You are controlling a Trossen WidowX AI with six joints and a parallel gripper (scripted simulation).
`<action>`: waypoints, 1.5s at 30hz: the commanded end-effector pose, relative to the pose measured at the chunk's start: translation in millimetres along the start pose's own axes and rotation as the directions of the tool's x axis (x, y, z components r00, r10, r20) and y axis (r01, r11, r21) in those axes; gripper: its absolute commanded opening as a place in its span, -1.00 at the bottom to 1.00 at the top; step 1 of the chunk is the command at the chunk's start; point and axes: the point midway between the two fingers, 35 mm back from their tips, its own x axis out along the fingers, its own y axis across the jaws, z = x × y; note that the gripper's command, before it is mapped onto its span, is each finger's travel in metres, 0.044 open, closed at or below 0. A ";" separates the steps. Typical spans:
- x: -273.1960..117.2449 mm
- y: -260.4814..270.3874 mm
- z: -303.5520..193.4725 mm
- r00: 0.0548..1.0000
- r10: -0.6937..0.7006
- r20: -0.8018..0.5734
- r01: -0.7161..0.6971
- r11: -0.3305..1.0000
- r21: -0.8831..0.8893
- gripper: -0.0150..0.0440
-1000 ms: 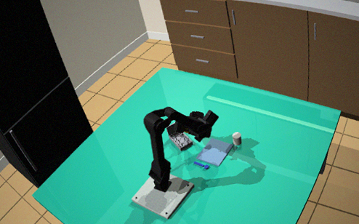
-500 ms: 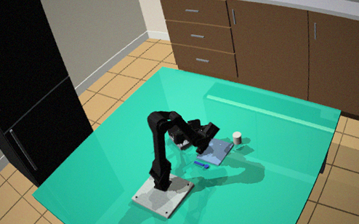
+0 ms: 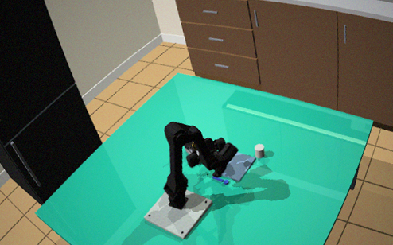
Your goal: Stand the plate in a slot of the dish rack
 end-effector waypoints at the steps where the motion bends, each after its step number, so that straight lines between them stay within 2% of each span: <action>1: -0.8 4.2 -0.7 1.000 0.005 0.013 -0.005 1.000 -0.012 -0.49; 30: 7.7 -1.7 -31.6 1.000 0.007 0.012 -0.006 0.999 -0.038 -0.49; 34: 7.5 -1.5 -47.9 1.000 0.008 0.013 -0.007 0.999 -0.046 -0.49; 45: 7.4 -0.7 -43.5 1.000 0.007 0.012 -0.007 0.999 -0.034 -0.49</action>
